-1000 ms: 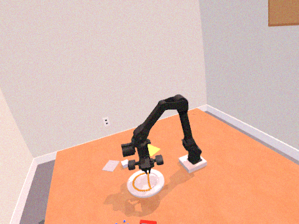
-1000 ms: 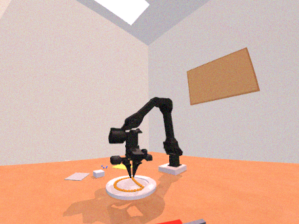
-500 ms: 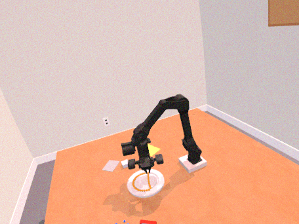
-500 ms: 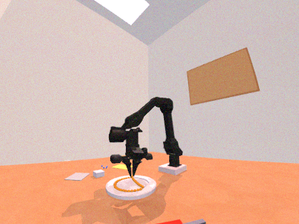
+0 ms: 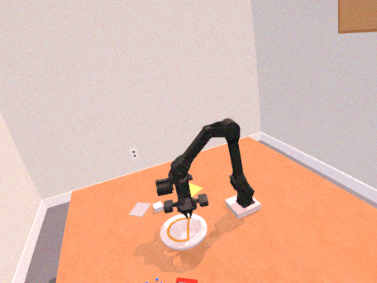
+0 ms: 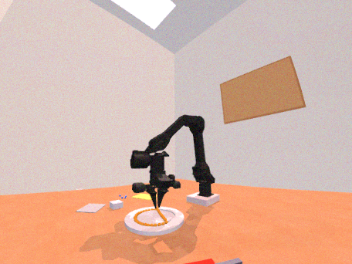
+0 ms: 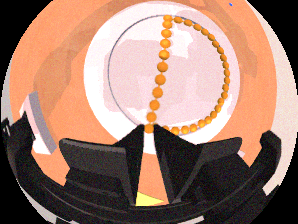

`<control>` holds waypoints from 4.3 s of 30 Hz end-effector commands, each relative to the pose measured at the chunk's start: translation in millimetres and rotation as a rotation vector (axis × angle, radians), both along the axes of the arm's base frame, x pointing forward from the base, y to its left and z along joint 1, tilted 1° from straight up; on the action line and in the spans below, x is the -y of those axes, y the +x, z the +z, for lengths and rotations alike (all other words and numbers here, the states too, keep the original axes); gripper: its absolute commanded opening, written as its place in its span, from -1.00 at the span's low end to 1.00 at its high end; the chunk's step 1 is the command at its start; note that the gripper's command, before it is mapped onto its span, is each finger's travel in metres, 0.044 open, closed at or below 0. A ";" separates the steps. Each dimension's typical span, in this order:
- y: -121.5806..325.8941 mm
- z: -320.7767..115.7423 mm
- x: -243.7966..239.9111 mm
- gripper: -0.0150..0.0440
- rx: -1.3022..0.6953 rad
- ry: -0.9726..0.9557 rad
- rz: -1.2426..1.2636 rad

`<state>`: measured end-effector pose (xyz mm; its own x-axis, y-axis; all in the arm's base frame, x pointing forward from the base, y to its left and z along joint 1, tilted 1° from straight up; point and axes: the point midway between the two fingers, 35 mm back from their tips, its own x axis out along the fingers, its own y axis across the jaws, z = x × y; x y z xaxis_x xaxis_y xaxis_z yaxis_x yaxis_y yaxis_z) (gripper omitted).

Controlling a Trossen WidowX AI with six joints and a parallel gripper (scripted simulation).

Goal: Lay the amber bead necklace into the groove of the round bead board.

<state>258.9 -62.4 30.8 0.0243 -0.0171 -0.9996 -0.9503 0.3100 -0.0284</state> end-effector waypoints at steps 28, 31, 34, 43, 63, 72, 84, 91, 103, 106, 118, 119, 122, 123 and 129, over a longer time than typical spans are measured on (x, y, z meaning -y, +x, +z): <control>-0.9 4.4 -0.2 1.00 0.001 0.001 0.005; -0.9 4.4 -0.2 1.00 0.001 0.001 0.005; -0.9 4.4 -0.2 1.00 0.001 0.001 0.005; 1.3 13.3 -3.2 0.73 0.002 0.002 -0.045; 5.8 25.9 -10.1 -0.08 0.006 0.005 -0.159; 6.4 11.2 -10.2 -0.08 0.005 0.005 -0.163; 6.0 -4.2 -10.5 -0.08 0.004 0.006 -0.167; 5.6 -1.4 -10.2 -0.49 0.001 0.005 -0.161; 5.6 -1.4 -10.2 -0.49 0.001 0.005 -0.161; 5.6 -1.4 -10.2 -0.49 0.001 0.005 -0.161; 5.6 -1.4 -10.2 -0.49 0.001 0.005 -0.161; 5.6 -1.4 -10.2 -0.49 0.001 0.005 -0.161; 5.6 -1.4 -10.2 -0.49 0.001 0.005 -0.161; 5.6 -1.4 -10.2 -0.49 0.001 0.005 -0.161; 5.8 4.4 -10.6 -0.49 0.004 0.006 -0.167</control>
<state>263.9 -52.1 31.6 0.0213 -0.0154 -0.9997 -0.8882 0.4588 -0.0260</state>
